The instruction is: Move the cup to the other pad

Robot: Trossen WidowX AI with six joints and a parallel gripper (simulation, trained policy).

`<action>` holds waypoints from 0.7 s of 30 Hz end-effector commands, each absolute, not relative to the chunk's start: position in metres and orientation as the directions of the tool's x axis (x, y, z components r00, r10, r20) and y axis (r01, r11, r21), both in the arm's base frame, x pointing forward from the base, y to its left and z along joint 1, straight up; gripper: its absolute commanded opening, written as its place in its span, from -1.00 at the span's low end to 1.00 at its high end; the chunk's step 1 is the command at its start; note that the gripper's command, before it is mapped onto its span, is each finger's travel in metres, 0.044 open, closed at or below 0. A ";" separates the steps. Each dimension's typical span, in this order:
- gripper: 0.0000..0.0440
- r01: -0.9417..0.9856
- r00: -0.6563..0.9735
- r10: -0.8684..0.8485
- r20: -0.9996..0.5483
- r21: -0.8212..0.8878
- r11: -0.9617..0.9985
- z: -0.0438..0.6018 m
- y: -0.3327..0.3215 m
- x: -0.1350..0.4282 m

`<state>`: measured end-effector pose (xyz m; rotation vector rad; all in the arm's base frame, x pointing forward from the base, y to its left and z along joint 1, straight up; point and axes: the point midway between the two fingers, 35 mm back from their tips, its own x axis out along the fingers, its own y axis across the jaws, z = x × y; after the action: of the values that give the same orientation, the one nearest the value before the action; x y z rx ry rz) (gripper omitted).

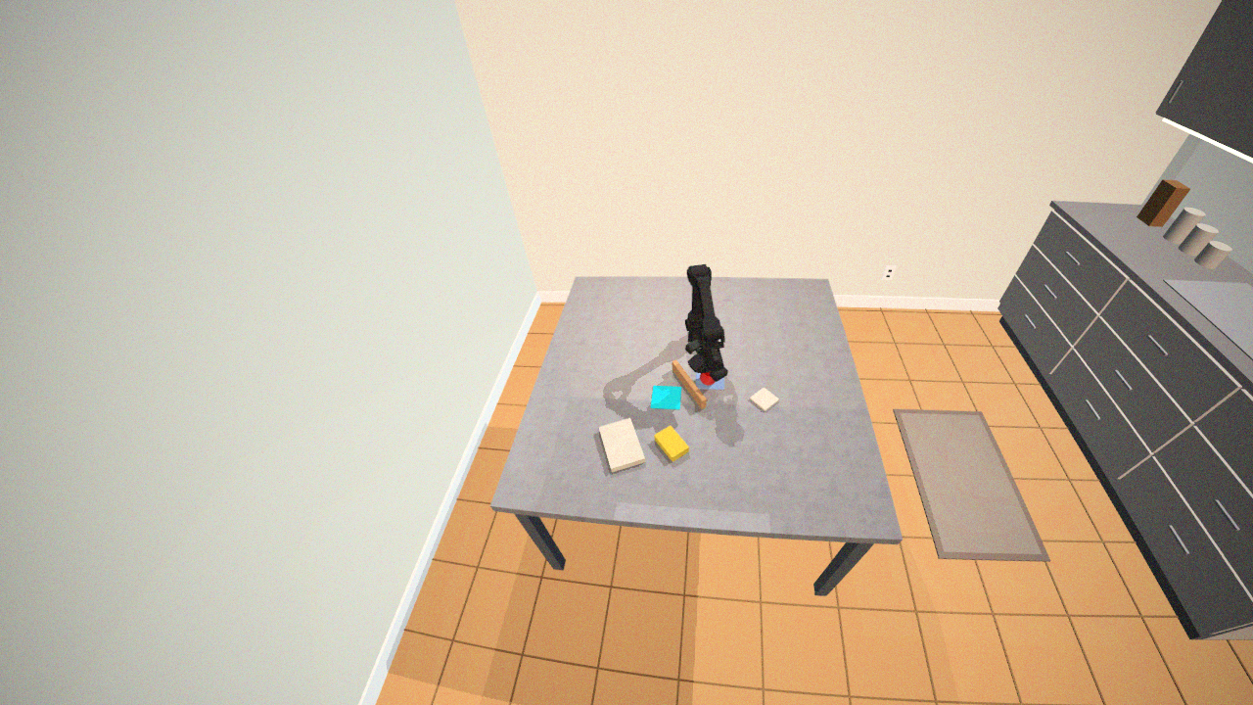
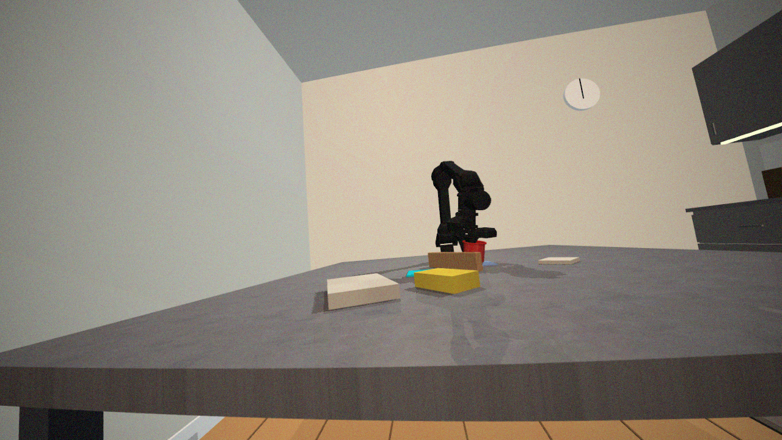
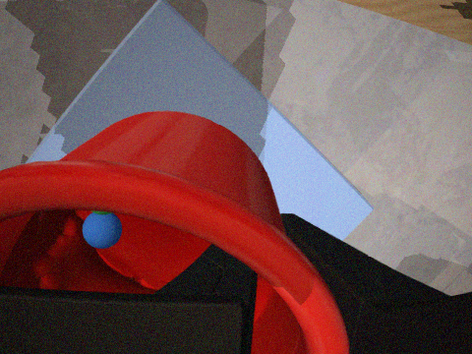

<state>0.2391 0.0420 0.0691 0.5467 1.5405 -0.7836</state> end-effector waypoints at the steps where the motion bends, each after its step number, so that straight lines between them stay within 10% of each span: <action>1: -1.00 0.756 -0.106 -0.102 -0.989 -0.147 0.638 0.075 0.040 0.244; 21: -1.00 0.851 0.004 -0.051 -0.999 -0.024 0.525 0.131 0.025 0.266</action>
<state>0.2618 0.0289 0.1220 0.7236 1.4150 -0.8212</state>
